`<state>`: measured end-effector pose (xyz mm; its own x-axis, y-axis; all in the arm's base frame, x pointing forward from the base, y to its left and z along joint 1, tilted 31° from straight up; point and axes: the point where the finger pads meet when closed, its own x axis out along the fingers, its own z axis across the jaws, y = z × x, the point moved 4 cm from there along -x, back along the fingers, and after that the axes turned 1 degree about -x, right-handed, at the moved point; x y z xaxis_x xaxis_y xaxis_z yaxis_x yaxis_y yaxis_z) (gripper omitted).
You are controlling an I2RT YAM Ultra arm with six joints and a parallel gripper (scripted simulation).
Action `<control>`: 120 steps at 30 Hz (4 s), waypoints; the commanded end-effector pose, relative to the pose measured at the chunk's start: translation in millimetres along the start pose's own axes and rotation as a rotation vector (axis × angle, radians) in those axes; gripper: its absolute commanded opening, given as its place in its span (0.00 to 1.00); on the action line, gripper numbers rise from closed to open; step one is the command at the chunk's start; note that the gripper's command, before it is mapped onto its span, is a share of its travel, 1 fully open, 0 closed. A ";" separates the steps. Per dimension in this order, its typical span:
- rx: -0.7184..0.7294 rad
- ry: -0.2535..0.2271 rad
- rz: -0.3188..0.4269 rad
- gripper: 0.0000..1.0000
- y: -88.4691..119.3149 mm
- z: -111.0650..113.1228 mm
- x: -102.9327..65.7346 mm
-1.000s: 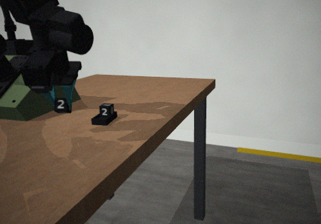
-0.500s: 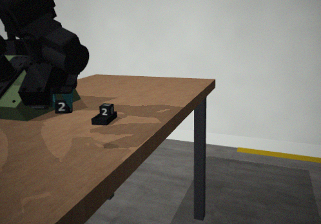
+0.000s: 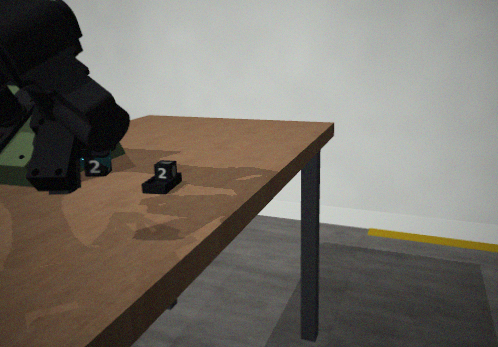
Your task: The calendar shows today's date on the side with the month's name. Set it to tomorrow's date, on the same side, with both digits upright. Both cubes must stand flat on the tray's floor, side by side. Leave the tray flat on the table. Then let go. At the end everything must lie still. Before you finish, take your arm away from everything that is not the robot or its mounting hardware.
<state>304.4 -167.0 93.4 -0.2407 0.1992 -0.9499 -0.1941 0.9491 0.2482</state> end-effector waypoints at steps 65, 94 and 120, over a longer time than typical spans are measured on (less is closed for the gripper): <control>-0.018 -0.015 0.007 0.27 -35.3 4.1 35.1; -0.018 -0.015 0.007 0.27 -37.5 4.1 37.4; -0.018 -0.015 0.007 0.27 -37.8 4.1 37.6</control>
<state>305.1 -195.6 44.2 -0.2337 0.2135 -0.9486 -0.2031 0.9433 0.2624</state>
